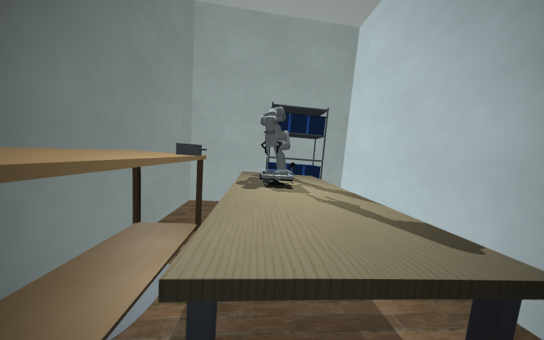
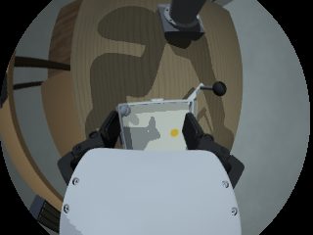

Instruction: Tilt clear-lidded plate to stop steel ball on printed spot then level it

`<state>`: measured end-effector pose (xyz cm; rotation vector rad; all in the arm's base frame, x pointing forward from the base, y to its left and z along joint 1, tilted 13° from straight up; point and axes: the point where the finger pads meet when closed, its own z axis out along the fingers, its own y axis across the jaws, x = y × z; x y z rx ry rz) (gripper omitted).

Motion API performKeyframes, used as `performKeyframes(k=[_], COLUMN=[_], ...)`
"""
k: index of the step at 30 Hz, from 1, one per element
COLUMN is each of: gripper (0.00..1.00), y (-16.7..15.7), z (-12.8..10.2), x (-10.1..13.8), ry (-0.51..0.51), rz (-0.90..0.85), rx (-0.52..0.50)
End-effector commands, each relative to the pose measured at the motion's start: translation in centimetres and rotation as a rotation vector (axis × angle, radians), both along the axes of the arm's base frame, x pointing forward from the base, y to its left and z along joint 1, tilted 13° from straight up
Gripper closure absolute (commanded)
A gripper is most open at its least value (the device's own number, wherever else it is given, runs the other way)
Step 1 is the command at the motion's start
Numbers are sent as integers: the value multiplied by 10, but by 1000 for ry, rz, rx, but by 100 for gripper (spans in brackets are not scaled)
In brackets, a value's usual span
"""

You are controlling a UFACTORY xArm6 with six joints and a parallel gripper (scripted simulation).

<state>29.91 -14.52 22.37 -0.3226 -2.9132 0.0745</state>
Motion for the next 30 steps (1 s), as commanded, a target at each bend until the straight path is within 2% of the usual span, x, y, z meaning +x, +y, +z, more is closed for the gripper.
performKeyframes(k=[1, 6, 8, 23, 25, 30], gripper=[0, 0, 0, 0, 0, 0], y=[8, 13, 40, 68, 91, 103], z=[-2, -4, -14, -25, -34, -38], x=[3, 4, 8, 9, 9, 8], ry=[-6, -8, -16, -25, -35, -40], rz=[38, 59, 175, 300, 405, 460], rx=[-7, -10, -24, -39, -50, -55])
